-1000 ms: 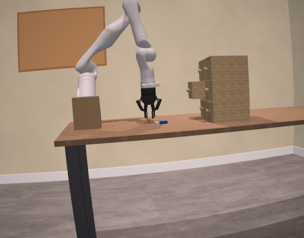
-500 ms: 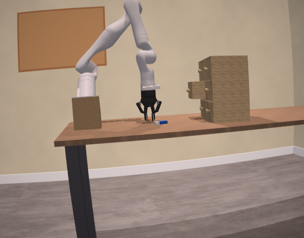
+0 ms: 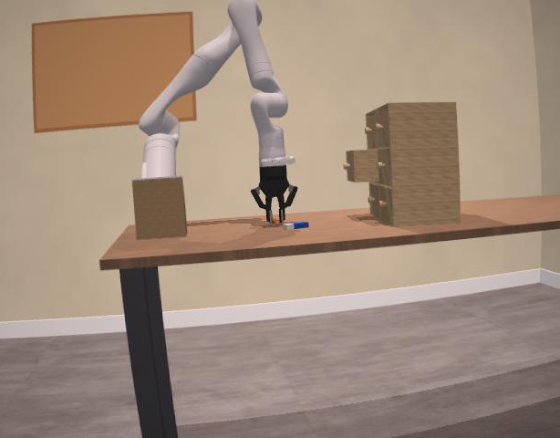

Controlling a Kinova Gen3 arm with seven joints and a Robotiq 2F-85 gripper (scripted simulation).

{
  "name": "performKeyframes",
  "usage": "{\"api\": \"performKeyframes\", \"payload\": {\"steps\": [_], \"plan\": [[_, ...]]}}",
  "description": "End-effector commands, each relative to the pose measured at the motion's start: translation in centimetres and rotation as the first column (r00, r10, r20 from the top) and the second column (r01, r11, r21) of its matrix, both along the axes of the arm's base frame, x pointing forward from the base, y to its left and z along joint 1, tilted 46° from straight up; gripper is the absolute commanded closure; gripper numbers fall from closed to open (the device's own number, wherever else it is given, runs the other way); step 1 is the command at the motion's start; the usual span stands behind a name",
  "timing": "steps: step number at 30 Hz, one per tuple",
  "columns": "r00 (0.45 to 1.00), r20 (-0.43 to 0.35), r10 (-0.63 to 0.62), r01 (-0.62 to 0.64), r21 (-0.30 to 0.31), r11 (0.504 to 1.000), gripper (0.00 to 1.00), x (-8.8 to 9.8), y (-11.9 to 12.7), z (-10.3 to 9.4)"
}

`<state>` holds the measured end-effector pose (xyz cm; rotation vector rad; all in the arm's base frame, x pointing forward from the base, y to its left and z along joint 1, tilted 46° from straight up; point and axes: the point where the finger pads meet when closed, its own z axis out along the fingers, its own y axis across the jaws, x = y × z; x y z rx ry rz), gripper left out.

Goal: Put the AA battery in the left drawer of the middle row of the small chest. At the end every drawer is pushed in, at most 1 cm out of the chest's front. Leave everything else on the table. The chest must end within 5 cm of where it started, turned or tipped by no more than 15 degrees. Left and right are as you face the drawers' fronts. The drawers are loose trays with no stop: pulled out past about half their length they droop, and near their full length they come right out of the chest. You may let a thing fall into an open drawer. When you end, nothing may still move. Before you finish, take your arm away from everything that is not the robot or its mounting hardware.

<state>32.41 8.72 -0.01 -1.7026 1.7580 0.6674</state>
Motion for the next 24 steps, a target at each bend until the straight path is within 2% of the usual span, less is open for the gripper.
{"api": "performKeyframes", "payload": {"steps": [1,24], "plan": [[1.0,0.003,0.005,-0.005,-0.004,1.0,0.91,-0.11,0.05,-0.11],[1.0,0.003,0.004,-0.004,-0.005,1.0,0.91,-0.08,-0.1,0.02]]}}
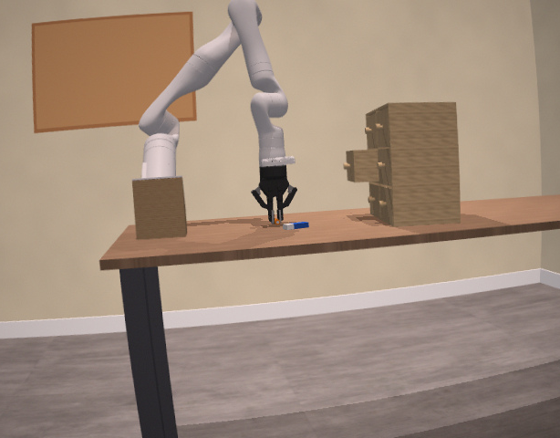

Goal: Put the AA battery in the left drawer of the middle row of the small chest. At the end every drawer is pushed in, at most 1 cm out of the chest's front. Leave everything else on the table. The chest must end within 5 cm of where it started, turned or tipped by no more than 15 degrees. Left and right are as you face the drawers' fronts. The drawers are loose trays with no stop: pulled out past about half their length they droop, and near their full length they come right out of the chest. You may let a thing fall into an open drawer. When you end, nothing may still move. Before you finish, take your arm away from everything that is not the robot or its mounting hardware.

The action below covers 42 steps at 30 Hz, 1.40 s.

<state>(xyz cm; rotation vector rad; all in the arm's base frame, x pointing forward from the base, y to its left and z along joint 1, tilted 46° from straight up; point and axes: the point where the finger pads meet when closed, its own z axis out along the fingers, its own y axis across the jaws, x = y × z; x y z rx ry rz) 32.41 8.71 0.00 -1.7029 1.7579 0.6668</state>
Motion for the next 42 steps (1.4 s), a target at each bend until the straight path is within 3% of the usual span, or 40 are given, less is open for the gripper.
{"api": "performKeyframes", "payload": {"steps": [1,8,19,29,42], "plan": [[1.0,0.003,0.004,-0.004,-0.004,1.0,0.91,-0.1,-0.2,0.1],[1.0,0.006,0.002,-0.002,-0.006,1.0,0.91,0.0,-1.1,0.9],[1.0,0.008,0.003,-0.003,-0.011,1.0,0.91,-0.3,-4.8,4.4],[1.0,0.004,0.003,-0.003,-0.007,1.0,0.91,-0.6,-6.8,6.3],[1.0,0.004,0.003,-0.003,-0.007,1.0,0.91,-0.6,-7.2,6.8]]}}
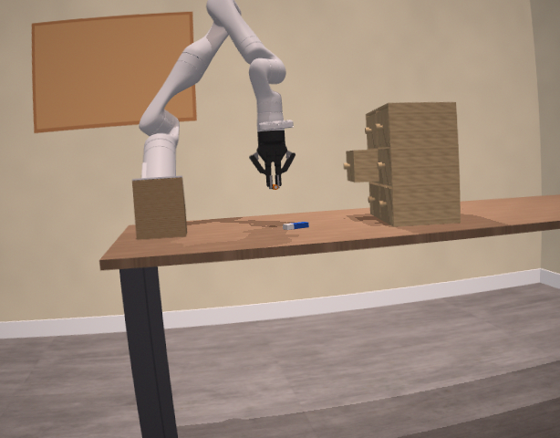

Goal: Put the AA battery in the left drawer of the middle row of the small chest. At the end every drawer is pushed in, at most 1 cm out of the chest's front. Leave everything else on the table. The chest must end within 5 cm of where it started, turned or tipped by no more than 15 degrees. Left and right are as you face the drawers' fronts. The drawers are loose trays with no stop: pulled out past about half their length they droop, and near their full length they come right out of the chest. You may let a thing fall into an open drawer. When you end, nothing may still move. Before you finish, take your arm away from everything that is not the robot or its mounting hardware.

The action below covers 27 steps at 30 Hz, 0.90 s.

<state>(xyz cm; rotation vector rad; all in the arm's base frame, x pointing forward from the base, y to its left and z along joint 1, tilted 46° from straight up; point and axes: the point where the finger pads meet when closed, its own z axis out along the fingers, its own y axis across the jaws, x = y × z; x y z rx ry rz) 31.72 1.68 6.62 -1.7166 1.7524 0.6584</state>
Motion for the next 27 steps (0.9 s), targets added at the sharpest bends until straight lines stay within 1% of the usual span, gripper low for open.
{"api": "performKeyframes", "payload": {"steps": [1,7,15,21,27], "plan": [[1.0,-0.002,-0.005,0.005,0.001,1.0,0.91,0.1,-0.2,0.2],[1.0,-0.007,-0.009,0.009,0.001,1.0,0.91,0.1,-0.2,0.2],[0.999,-0.038,-0.036,0.036,0.004,0.999,0.91,0.3,-0.2,0.1],[0.989,-0.107,-0.097,0.098,0.007,0.995,0.91,0.6,-0.3,0.0],[0.957,-0.218,-0.193,0.198,0.001,0.98,0.91,1.2,-0.4,-0.2]]}}
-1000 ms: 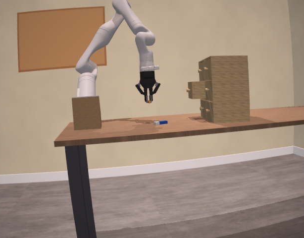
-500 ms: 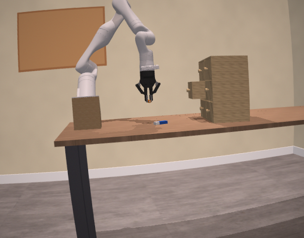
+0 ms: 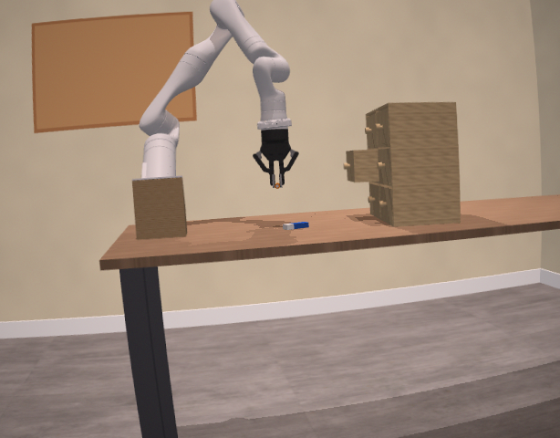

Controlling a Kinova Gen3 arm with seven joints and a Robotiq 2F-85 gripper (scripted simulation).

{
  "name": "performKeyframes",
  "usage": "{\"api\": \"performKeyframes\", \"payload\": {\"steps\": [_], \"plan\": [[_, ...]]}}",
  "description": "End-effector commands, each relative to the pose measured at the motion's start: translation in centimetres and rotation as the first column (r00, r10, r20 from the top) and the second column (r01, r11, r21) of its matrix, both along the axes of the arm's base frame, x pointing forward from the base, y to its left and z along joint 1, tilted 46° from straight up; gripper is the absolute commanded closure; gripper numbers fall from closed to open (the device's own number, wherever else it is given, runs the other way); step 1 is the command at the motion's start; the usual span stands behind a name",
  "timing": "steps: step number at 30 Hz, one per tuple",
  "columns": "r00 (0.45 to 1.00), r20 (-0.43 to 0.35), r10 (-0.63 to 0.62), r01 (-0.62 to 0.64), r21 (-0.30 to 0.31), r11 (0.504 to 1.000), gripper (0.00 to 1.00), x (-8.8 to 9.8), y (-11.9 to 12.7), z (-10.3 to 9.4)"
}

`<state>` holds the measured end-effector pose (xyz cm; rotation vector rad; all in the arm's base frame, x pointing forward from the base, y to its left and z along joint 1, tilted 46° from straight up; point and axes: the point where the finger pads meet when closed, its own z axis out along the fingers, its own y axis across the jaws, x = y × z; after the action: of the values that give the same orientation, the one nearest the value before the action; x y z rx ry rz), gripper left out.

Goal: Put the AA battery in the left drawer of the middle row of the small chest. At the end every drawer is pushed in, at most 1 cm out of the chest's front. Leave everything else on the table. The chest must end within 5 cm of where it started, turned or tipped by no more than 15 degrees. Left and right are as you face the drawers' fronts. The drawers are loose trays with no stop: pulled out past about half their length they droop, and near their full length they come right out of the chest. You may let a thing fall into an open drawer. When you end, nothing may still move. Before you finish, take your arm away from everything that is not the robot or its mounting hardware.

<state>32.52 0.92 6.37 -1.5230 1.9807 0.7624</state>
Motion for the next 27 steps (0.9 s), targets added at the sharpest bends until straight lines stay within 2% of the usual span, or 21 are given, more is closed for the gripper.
{"api": "performKeyframes", "payload": {"steps": [1,3,9,13,18,20,27], "plan": [[0.996,-0.066,-0.052,0.053,0.011,0.999,0.91,0.6,0.3,0.0],[0.996,-0.066,-0.052,0.053,0.011,0.999,0.91,0.6,0.3,0.0],[0.958,-0.216,-0.186,0.192,0.005,0.981,0.91,1.5,0.2,-0.1],[0.903,-0.323,-0.283,0.294,-0.015,0.956,0.91,2.3,0.1,-0.2],[0.799,-0.451,-0.399,0.42,-0.058,0.906,0.91,3.4,0.0,-0.3],[0.799,-0.451,-0.399,0.42,-0.058,0.906,0.91,3.4,0.0,-0.3],[0.603,-0.595,-0.531,0.569,-0.146,0.809,0.91,5.1,-0.2,-0.3]]}}
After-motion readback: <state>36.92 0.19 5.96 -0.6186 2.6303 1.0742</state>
